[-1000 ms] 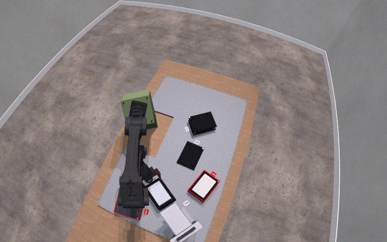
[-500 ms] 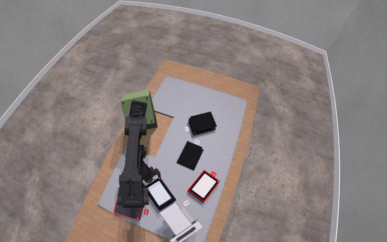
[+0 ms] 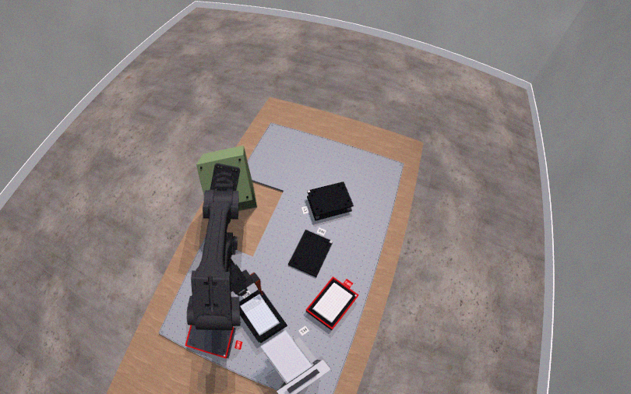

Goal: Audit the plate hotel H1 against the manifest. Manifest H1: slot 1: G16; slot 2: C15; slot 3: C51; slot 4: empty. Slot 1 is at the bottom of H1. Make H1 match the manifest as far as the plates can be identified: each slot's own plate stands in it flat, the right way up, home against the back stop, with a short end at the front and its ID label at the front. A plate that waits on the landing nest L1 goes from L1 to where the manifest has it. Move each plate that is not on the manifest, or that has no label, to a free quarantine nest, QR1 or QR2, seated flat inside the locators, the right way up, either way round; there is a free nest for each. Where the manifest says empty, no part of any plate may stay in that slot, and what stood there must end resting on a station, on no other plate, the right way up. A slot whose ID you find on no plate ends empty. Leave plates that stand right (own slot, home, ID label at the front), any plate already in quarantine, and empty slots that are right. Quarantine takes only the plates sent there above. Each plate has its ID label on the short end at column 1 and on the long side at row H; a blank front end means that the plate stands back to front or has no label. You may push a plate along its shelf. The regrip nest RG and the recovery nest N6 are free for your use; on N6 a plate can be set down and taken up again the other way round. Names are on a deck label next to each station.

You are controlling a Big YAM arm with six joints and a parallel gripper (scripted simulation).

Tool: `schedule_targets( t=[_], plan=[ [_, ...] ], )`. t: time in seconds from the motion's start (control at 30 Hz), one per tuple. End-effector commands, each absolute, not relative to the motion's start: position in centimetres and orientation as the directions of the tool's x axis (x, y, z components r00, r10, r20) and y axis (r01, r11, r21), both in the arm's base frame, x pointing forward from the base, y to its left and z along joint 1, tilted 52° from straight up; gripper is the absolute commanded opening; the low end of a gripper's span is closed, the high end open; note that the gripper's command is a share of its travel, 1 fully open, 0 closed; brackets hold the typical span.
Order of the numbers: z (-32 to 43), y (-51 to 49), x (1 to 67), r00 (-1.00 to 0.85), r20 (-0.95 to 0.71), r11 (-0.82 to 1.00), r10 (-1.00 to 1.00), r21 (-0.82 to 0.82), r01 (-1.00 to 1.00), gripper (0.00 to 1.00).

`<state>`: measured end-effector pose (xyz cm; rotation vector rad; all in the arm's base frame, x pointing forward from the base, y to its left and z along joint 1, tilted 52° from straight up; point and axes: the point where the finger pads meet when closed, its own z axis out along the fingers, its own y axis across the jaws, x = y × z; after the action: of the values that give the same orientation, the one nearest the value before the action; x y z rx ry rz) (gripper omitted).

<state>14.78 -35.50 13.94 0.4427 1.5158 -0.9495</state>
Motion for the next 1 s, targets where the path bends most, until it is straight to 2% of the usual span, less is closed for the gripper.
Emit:
schedule_targets(
  t=[0.0,0.97],
  plan=[
    [14.0,-33.9,13.7,-0.190,-0.958,0.586,-0.215,-0.282,0.759,1.00],
    [16.5,-30.8,12.2,-0.188,-0.957,0.584,-0.223,-0.285,0.760,1.00]
  ],
)
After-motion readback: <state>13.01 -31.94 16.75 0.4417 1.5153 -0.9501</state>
